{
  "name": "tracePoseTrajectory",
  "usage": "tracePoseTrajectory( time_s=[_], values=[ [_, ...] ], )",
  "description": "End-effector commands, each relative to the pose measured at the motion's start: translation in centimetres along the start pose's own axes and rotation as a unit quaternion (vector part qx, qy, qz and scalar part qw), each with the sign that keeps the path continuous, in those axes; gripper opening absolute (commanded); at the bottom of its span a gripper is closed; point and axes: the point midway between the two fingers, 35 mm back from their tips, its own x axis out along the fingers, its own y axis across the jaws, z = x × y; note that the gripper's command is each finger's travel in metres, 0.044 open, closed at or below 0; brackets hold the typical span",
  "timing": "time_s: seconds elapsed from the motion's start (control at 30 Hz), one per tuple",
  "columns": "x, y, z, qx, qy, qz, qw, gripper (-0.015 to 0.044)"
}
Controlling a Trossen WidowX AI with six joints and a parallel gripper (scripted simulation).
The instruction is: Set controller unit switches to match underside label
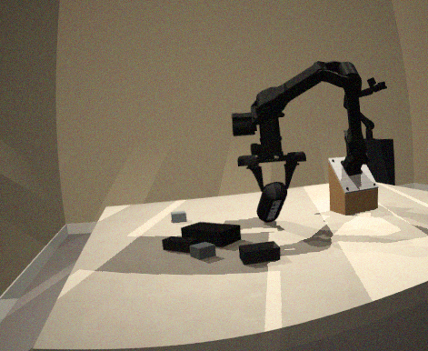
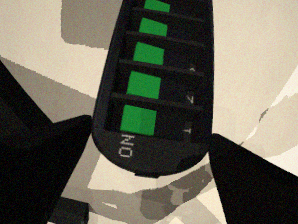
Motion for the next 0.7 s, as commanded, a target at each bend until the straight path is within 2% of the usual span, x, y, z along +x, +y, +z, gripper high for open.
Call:
tracePoseTrajectory(
  time_s=[0.0, 0.67],
  values=[
    [-0.1, 0.0, 0.5, 0.000, 0.001, -0.002, 1.000, 0.0336],
    [-0.9, 0.0, 2.0, 0.000, 0.022, -0.002, 1.000, 0.0336]
  ],
)
